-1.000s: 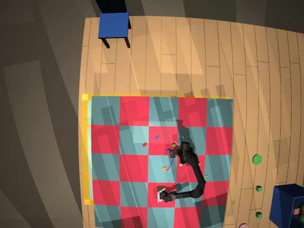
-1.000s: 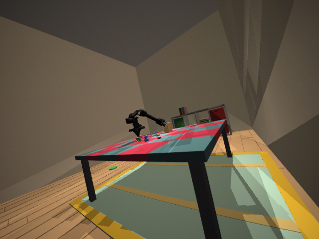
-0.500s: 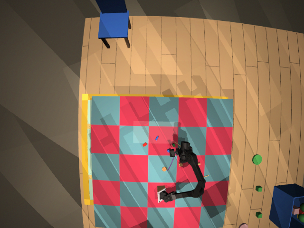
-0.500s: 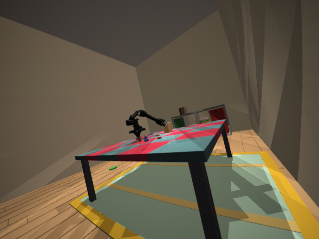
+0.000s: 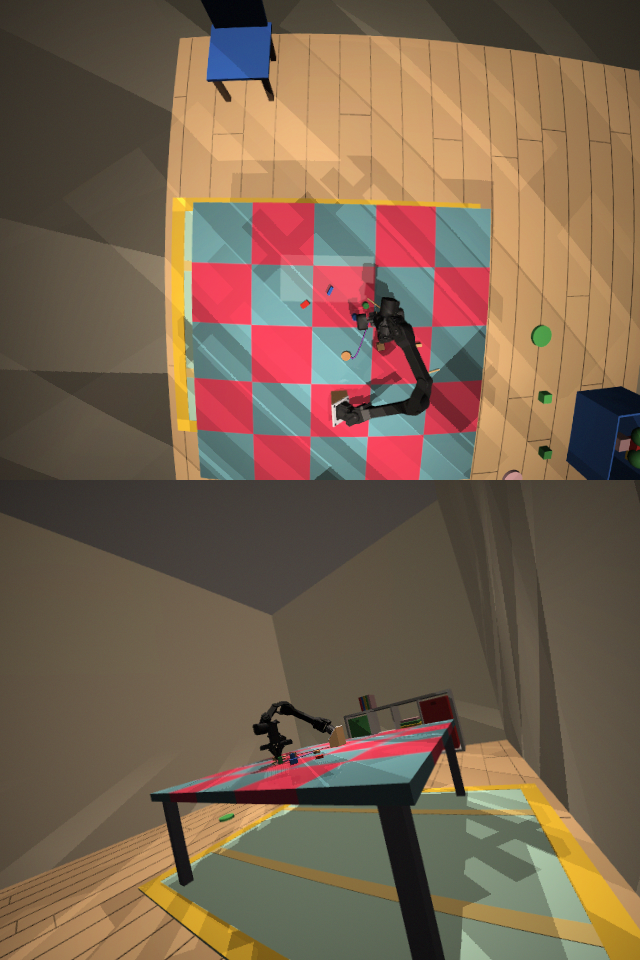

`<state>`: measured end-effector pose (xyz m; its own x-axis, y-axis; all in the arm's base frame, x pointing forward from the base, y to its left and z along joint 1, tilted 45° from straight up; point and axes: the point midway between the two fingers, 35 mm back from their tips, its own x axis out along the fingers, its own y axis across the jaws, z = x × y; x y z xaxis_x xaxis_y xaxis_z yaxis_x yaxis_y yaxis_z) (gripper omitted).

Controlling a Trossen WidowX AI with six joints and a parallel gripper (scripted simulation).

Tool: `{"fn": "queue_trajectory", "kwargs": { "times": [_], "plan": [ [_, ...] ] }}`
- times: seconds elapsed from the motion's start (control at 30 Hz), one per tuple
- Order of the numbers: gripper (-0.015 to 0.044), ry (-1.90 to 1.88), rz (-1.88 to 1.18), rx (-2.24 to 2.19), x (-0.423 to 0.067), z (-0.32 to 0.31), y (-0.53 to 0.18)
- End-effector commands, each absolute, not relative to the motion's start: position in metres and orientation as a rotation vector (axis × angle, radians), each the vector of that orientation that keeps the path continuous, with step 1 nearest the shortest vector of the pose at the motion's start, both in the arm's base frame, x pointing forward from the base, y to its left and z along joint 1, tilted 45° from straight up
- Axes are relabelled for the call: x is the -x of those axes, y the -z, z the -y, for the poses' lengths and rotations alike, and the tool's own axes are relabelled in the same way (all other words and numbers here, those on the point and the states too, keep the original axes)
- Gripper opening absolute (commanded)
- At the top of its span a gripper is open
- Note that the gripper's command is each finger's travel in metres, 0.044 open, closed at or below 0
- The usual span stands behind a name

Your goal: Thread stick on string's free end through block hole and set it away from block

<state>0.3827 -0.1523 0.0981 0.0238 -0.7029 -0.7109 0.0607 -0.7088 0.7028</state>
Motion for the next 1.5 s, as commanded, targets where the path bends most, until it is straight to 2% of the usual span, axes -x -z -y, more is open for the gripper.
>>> {"fn": "queue_trajectory", "kwargs": {
  "times": [0.0, 1.47],
  "plan": [
    [0.0, 1.74, 0.654, -1.742, -0.379, 0.153, -0.099],
    [0.0, 1.742, 0.652, -1.738, -0.324, 0.156, -0.1]
  ]
}}
